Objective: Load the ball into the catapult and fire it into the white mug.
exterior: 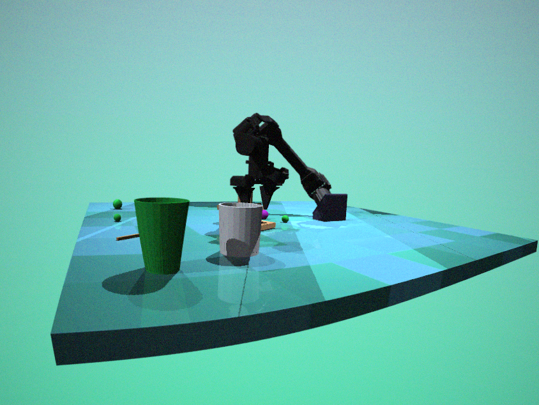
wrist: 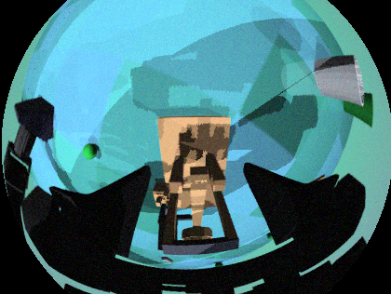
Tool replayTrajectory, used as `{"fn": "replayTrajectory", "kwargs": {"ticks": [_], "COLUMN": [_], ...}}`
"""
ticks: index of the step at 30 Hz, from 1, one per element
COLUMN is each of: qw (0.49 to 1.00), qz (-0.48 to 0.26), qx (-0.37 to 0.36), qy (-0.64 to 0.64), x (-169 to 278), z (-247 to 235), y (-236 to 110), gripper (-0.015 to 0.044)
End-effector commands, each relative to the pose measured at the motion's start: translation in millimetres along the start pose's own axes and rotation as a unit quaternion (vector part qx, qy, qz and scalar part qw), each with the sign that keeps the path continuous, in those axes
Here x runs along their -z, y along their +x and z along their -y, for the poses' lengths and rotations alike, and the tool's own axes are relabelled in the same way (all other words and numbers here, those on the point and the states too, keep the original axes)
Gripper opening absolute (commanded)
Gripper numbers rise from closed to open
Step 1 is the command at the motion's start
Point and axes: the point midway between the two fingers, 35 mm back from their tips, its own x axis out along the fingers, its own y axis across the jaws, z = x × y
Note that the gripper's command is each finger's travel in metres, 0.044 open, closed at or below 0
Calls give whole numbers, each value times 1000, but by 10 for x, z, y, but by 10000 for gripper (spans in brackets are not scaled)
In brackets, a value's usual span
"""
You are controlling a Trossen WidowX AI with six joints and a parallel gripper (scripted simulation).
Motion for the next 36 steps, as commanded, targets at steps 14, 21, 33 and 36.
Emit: {"fn": "replayTrajectory", "kwargs": {"ticks": [14, 21, 33, 36], "qw": [1000, 1000, 1000, 1000], "qz": [-1, -1, 0, 0], "qx": [-1, -1, -1, -1], "qy": [0, 0, -1, -1], "x": [1, 1, -4, -5], "z": [-11, -11, -4, -12], "y": [189, 189, -197, -308], "gripper": [387, 204, 6, 0]}}
